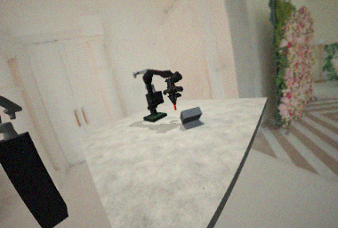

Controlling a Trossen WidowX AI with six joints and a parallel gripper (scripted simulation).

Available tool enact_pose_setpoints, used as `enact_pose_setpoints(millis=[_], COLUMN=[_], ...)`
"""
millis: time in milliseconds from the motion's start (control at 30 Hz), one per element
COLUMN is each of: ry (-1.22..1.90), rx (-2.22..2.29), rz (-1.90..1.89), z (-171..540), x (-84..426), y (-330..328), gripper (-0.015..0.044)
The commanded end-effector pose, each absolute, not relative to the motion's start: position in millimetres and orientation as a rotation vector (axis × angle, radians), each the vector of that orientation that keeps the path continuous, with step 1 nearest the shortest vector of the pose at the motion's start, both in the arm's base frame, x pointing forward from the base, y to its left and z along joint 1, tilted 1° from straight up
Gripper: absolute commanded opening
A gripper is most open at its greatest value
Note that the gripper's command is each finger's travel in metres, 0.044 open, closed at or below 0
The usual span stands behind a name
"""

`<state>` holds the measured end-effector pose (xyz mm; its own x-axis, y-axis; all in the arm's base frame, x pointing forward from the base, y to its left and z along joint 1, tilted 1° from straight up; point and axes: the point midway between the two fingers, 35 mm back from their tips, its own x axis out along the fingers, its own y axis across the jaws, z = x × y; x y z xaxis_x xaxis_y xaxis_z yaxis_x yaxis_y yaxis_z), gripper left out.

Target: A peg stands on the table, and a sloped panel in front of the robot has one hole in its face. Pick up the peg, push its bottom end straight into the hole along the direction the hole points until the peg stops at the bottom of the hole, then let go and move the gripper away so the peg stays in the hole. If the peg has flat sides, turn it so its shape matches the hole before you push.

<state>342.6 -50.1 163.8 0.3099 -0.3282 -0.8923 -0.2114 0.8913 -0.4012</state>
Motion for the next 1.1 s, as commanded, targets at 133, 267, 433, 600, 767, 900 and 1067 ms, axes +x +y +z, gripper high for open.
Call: enact_pose_setpoints(millis=[133,267,433,600,767,900,1067], ry=[1.238,1.223,1.204,1.185,1.165,1.149,1.128], rx=[-0.565,-0.592,-0.625,-0.657,-0.689,-0.714,-0.745], rz=[-0.066,-0.058,-0.049,-0.040,-0.031,-0.025,-0.016], z=[167.9,169.6,171.9,174.3,176.7,178.7,181.2], x=[346.3,348.3,350.7,352.9,354.9,356.4,358.1], y=[-39.9,-34.8,-28.4,-21.8,-15.2,-9.8,-3.0], gripper=[0.0000,0.0000,0.0000,0.0000,0.0000,0.0000,0.0000])
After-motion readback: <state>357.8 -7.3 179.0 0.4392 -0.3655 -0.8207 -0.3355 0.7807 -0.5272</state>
